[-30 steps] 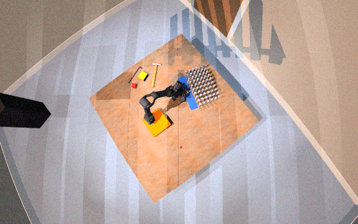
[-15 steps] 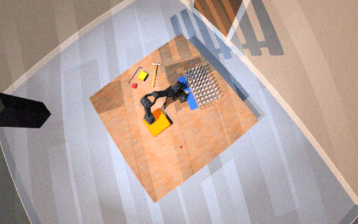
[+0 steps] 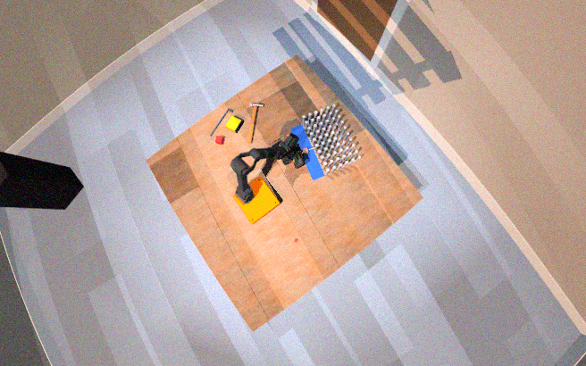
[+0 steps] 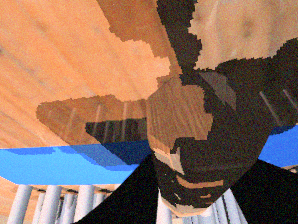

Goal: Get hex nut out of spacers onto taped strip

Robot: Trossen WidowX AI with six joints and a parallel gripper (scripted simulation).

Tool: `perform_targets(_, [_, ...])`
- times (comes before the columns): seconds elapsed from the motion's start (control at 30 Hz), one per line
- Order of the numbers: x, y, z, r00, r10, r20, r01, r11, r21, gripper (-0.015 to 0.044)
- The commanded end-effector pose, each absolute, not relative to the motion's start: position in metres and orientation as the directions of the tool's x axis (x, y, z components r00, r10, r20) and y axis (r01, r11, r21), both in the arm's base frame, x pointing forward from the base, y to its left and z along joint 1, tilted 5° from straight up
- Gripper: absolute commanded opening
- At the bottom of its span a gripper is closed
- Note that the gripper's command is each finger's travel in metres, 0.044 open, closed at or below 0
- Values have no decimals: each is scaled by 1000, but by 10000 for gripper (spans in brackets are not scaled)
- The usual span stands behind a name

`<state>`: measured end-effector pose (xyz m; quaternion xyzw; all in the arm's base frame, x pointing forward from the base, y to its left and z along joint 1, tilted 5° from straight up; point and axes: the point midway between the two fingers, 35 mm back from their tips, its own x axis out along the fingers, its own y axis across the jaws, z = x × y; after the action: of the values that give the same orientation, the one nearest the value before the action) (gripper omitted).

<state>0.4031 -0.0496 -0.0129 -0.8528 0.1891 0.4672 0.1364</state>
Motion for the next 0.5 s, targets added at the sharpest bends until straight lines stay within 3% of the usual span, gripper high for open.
perform_targets(0.0, [402,-48,-13,494,-194,-848,-451,-891,-59,0])
perform_targets(0.47, [394,-45,-13,493,-195,-848,-452,-890,-59,0])
